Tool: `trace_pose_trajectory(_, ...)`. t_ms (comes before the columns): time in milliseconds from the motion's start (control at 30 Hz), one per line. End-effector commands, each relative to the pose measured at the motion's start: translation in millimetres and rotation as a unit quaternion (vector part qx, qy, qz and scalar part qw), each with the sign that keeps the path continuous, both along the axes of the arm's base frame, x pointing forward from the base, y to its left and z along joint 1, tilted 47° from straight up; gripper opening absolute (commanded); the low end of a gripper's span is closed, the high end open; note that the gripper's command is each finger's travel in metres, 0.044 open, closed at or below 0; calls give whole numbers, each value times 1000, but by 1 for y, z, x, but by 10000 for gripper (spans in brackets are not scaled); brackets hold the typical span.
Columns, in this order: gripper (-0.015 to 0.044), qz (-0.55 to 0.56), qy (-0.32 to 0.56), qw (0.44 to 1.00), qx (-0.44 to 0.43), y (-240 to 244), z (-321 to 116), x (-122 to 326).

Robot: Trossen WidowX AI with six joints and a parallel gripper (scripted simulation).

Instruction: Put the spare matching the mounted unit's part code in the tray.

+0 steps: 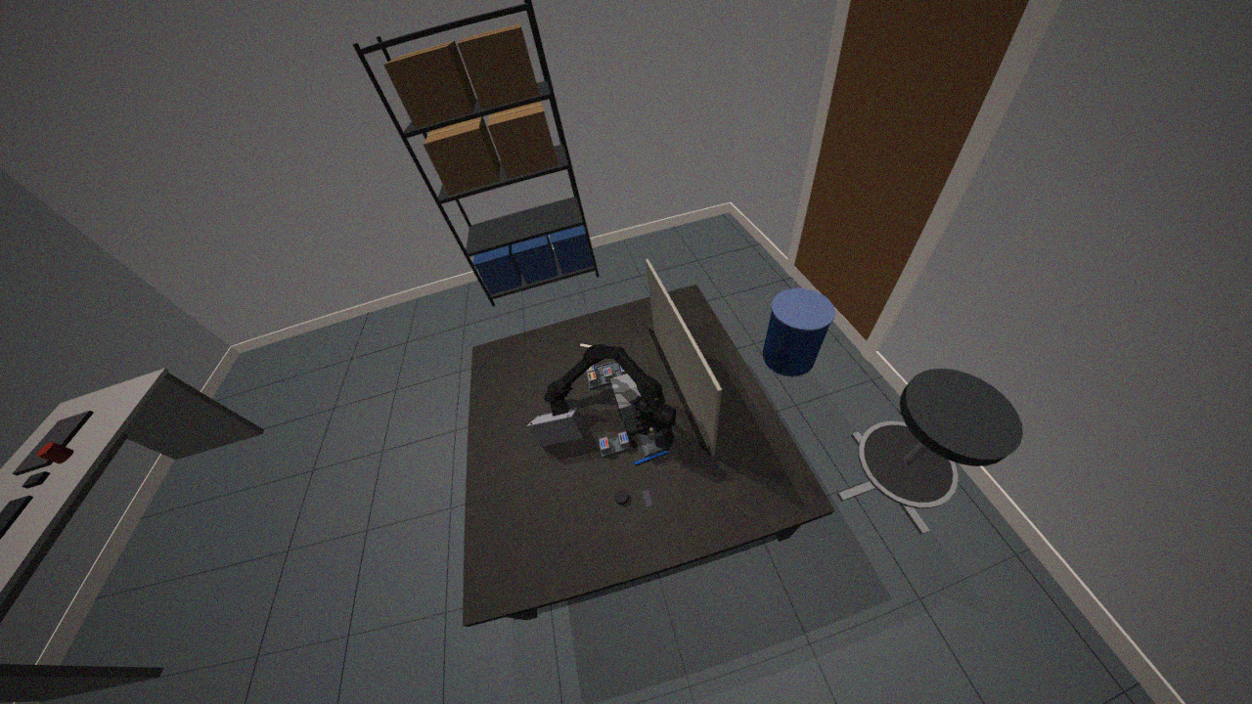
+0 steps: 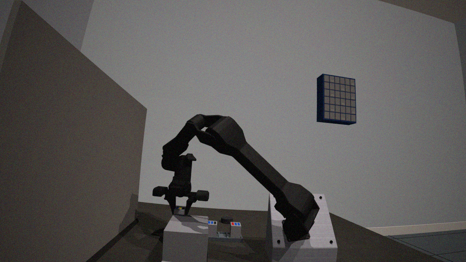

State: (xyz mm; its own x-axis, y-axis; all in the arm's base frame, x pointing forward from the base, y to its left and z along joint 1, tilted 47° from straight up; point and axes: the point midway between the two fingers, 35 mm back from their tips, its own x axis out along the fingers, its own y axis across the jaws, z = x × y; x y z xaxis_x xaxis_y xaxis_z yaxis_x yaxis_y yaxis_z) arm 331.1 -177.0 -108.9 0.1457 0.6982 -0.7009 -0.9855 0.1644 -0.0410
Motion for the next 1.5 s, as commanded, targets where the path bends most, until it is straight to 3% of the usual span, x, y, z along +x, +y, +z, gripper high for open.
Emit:
trace_pose_trajectory(0,0,-2,3,1000,3,4,-3,-1)
trace_pose_trajectory(1267,0,-2,2,1000,5,27,-21,-1)
trace_pose_trajectory(1467,157,1,0,1000,2,24,-19,0)
